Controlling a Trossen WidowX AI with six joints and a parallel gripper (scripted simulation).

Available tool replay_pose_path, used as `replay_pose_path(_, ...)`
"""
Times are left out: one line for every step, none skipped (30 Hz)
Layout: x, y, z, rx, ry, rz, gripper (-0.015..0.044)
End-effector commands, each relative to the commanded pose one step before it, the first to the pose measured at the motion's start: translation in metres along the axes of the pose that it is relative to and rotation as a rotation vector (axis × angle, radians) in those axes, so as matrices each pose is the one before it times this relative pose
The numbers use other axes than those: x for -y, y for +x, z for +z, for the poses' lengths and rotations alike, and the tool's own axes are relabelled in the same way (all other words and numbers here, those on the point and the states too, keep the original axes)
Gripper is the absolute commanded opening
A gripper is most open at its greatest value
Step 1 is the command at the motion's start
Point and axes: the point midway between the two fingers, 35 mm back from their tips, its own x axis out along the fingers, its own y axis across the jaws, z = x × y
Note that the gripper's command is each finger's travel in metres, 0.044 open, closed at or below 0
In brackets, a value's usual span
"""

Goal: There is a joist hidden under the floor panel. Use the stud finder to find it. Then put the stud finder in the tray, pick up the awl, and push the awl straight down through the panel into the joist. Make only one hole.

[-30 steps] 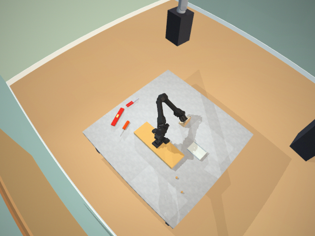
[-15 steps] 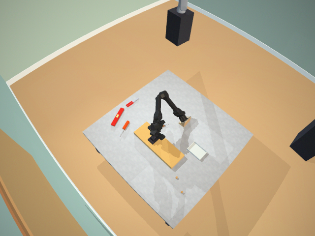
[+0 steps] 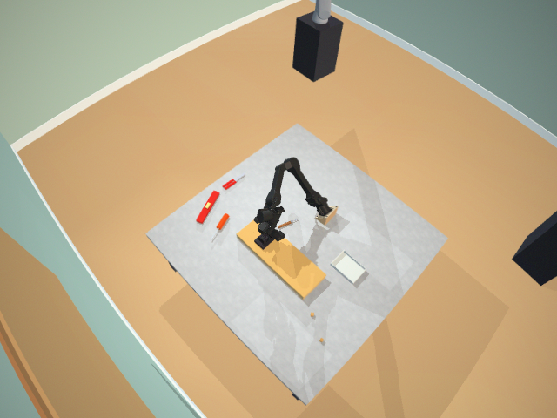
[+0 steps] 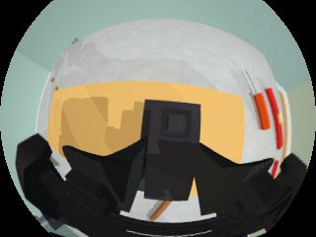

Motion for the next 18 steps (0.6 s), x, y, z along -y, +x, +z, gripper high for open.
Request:
replay_pose_path(0.02351,-0.00017,-0.00141,-0.00413,0.0116,-0.01696,0.0000)
replay_pose_path(0.00383,-0.00001,0.00001,0.00003,0.0000,-0.00014,0.0000)
replay_pose_path(0.00383,-0.00002,0.00001,0.00004,0.0000,-0.00014,0.0000)
replay_pose_path(0.00383,-0.00002,0.00001,0.00004,0.0000,-0.00014,0.0000)
replay_pose_path(0.00383,-0.00002,0.00001,0.00004,0.0000,-0.00014,0.0000)
replay_pose_path(0.00383,-0.00002,0.00001,0.00004,0.0000,-0.00014,0.0000)
replay_pose_path(0.00383,-0.00002,0.00001,0.00005,0.0000,-0.00014,0.0000)
replay_pose_path(0.00383,-0.00002,0.00001,0.00005,0.0000,-0.00015,0.0000)
replay_pose_path(0.00383,-0.00002,0.00001,0.00005,0.0000,-0.00015,0.0000)
replay_pose_path(0.00383,-0.00002,0.00001,0.00005,0.0000,-0.00015,0.0000)
replay_pose_path(0.00383,-0.00002,0.00001,0.00005,0.0000,-0.00015,0.0000)
replay_pose_path(0.00383,-0.00003,0.00001,0.00006,0.0000,-0.00015,0.0000)
replay_pose_path(0.00383,-0.00003,0.00001,0.00006,0.0000,-0.00016,0.0000)
replay_pose_path(0.00383,-0.00003,0.00001,0.00006,0.0000,-0.00016,0.0000)
replay_pose_path(0.00383,-0.00003,0.00001,0.00006,0.0000,-0.00016,0.0000)
replay_pose_path(0.00246,-0.00002,0.00001,0.00004,0.0000,-0.00010,0.0000)
replay_pose_path(0.00111,-0.00001,0.00000,0.00002,0.0000,-0.00005,0.0000)
replay_pose_path(0.00000,0.00000,0.00000,0.00000,0.0000,0.00000,0.0000)
